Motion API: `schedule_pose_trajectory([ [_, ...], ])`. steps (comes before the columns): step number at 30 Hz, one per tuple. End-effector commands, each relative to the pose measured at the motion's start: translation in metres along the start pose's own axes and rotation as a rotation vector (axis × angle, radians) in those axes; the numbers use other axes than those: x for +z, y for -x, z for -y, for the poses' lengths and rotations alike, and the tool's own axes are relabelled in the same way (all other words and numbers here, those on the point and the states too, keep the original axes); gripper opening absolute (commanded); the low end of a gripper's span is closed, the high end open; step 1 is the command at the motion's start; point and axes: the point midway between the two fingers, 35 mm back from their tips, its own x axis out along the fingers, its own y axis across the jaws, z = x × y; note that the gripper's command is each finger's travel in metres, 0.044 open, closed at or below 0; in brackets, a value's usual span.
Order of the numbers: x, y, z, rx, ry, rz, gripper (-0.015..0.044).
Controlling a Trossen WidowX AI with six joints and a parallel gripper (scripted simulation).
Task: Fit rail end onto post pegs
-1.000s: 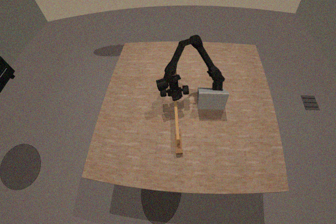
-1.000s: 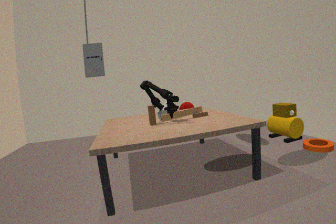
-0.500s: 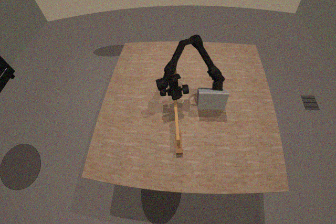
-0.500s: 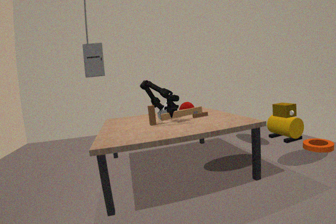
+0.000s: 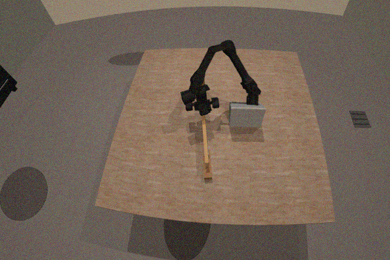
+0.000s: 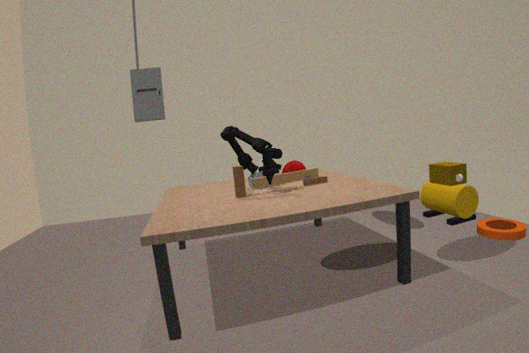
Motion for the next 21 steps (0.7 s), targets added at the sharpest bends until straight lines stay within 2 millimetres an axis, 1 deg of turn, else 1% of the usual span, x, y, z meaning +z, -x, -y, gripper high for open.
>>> schedule_pose_trajectory([
  [1,0.0012,0.0074,0.0024,-0.013,-0.002,0.013,0.0],
  [12,0.0012,0.013,0.0023,-0.013,-0.002,0.013,0.0],
  [21,0.0012,0.0092,0.0022,-0.013,-0.002,0.013,0.0],
])
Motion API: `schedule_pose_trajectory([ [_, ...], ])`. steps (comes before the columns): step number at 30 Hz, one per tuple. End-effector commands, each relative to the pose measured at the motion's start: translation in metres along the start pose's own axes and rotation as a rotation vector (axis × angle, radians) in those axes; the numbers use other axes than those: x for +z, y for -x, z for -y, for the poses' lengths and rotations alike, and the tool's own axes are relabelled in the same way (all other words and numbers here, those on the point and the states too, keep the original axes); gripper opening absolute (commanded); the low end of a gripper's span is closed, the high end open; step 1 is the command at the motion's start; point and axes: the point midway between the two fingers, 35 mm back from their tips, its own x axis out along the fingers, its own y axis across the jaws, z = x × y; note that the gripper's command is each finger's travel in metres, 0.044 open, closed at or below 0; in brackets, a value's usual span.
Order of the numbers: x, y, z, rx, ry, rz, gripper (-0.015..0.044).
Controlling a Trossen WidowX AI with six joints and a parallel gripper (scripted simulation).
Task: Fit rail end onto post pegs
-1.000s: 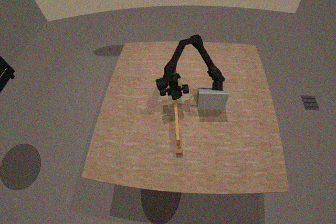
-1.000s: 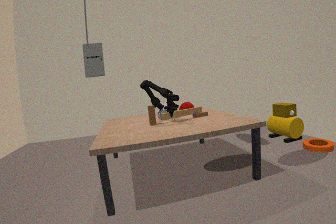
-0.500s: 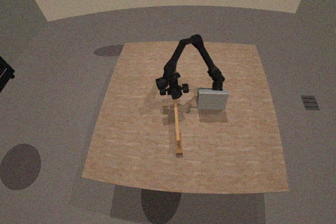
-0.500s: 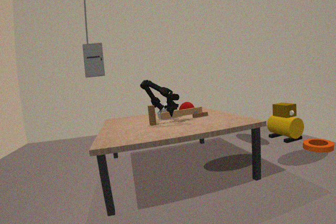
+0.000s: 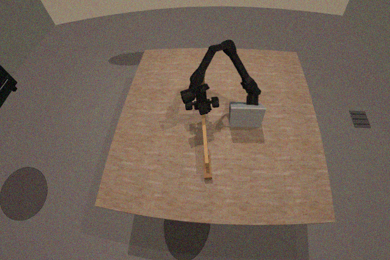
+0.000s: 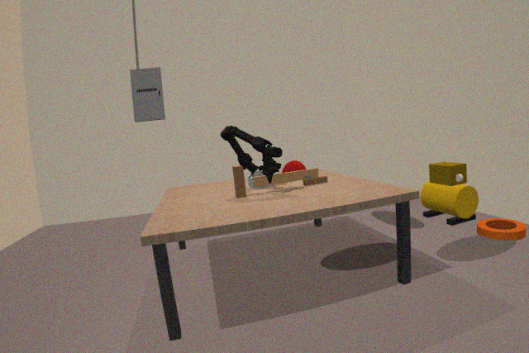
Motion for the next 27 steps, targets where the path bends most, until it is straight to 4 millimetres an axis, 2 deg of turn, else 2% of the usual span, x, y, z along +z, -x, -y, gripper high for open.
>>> schedule_pose_trajectory([
  [1,0.0011,0.0018,0.0014,-0.011,-0.001,0.011,0.0],
  [27,0.0011,0.002,0.0005,-0.011,-0.001,0.011,0.0],
])
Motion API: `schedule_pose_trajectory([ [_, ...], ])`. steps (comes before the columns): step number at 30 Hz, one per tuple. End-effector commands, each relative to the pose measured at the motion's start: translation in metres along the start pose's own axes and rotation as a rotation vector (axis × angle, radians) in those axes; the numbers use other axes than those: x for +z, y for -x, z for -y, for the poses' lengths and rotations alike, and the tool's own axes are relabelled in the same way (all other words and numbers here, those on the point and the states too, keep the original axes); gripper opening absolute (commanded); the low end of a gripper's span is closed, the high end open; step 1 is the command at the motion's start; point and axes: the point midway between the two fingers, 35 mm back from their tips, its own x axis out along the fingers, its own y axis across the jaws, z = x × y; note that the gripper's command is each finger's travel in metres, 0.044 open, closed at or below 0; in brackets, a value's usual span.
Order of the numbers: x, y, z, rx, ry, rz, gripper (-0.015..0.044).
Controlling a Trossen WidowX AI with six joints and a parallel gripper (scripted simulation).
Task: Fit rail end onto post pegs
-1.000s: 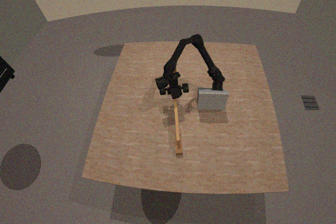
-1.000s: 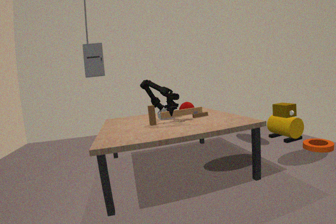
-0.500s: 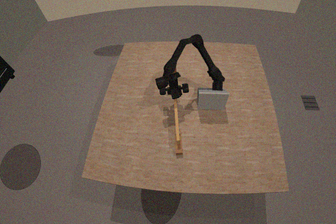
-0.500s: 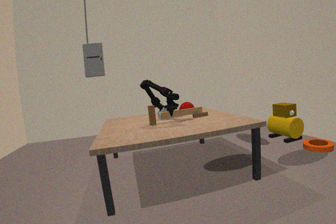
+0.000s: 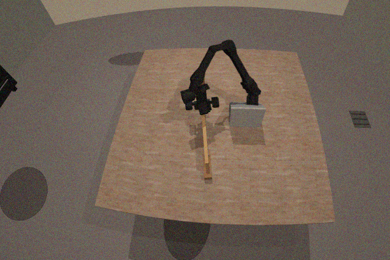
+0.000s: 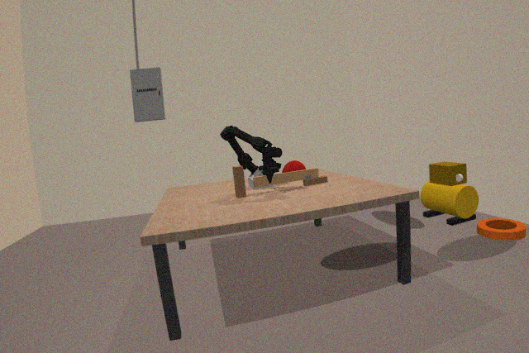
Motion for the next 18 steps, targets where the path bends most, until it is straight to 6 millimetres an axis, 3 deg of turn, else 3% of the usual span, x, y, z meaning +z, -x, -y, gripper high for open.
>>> schedule_pose_trajectory([
  [1,0.0008,0.0026,0.0011,-0.011,-0.001,0.007,0.0],
  [18,-0.0021,0.0011,0.0003,-0.011,-0.001,0.007,0.0],
])
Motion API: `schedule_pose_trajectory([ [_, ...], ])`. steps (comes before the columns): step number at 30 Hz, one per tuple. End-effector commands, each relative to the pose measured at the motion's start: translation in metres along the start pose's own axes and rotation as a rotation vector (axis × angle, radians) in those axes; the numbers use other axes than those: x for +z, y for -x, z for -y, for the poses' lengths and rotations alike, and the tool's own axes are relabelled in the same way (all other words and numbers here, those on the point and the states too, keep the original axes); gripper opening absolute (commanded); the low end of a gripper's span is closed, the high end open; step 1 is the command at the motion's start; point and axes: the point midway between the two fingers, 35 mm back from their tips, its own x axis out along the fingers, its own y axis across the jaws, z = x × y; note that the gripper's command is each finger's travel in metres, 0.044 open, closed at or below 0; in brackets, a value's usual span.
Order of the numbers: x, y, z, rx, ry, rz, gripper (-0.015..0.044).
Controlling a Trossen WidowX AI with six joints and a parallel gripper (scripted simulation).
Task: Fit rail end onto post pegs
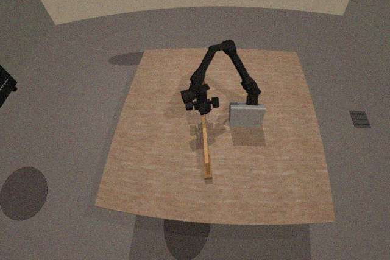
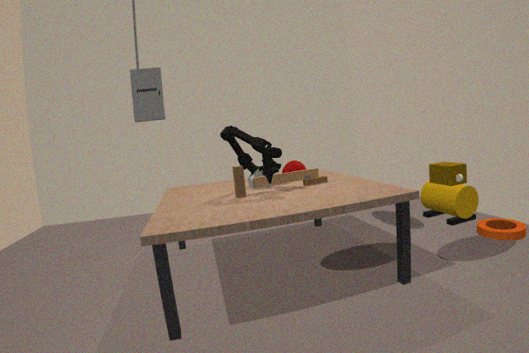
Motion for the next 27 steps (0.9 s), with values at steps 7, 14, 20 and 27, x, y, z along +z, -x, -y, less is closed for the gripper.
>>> schedule_pose_trajectory([
  [7,-0.0039,0.0031,0.0007,-0.01,0.002,0.002,0.0],
  [14,-0.006,0.0037,0.0007,-0.01,0.002,0.002,0.0],
  [20,-0.0078,0.0044,0.0009,-0.01,0.002,0.002,0.0],
  [27,-0.0098,0.0053,0.0011,-0.01,0.002,0.002,0.0],
])
